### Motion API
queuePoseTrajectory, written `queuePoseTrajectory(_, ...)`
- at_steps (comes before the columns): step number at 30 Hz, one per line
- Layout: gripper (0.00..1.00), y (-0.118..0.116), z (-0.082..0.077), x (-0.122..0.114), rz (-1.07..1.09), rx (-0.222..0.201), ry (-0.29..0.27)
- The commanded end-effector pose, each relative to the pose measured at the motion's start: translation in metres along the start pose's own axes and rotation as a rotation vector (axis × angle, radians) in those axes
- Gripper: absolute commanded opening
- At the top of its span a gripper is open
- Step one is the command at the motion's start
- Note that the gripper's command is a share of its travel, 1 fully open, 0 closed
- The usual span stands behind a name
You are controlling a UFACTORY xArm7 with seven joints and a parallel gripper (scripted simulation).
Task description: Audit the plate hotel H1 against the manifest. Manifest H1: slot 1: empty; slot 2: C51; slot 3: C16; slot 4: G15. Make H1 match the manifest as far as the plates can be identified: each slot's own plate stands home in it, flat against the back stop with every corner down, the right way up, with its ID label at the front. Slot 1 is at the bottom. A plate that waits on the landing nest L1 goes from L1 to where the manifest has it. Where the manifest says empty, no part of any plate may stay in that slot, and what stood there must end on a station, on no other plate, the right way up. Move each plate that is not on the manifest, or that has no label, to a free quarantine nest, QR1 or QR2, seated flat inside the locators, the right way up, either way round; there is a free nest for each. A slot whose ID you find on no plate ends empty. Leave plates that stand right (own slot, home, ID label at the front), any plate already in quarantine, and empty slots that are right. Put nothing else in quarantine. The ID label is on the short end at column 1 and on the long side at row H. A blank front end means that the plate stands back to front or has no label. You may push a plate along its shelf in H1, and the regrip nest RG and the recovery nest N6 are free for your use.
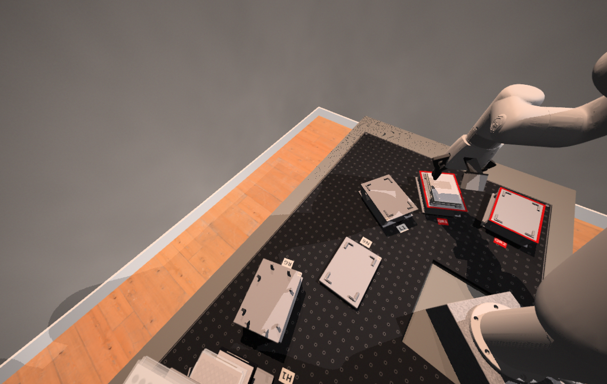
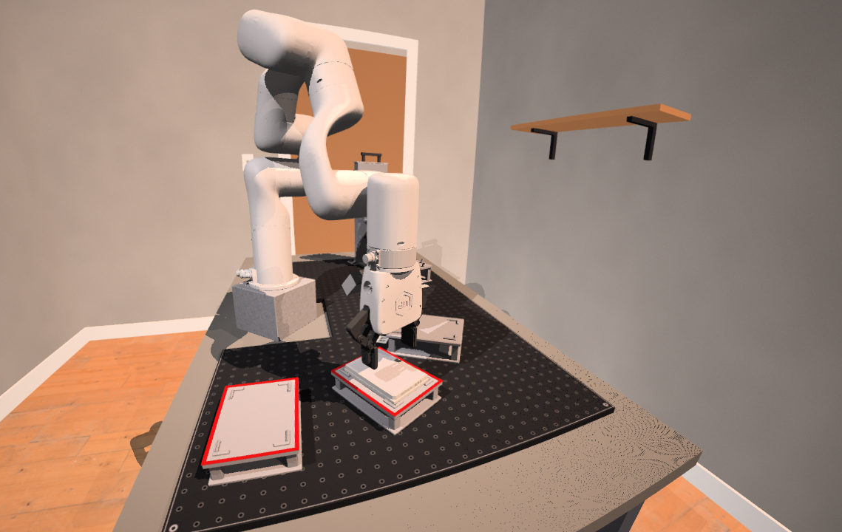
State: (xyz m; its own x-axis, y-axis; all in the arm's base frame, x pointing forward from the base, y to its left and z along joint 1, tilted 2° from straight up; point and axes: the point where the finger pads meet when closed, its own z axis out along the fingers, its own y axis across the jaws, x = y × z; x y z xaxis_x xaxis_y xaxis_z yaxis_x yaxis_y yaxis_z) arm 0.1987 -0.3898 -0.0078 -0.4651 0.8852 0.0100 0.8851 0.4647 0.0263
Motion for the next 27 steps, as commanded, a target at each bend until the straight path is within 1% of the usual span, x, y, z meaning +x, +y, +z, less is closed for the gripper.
queuePoseTrajectory(1, 1.00, 0.000, -0.007, -0.002, 0.000, 0.000, -0.005)
queuePoseTrajectory(12, 1.00, 0.000, -0.026, -0.002, 0.000, 0.000, -0.005)
queuePoseTrajectory(14, 1.00, 0.000, -0.026, -0.002, 0.000, 0.000, -0.005)
queuePoseTrajectory(22, 1.00, 0.000, -0.039, -0.002, 0.000, 0.000, -0.005)
queuePoseTrajectory(27, 1.00, 0.000, -0.040, -0.002, 0.000, 0.000, -0.005)
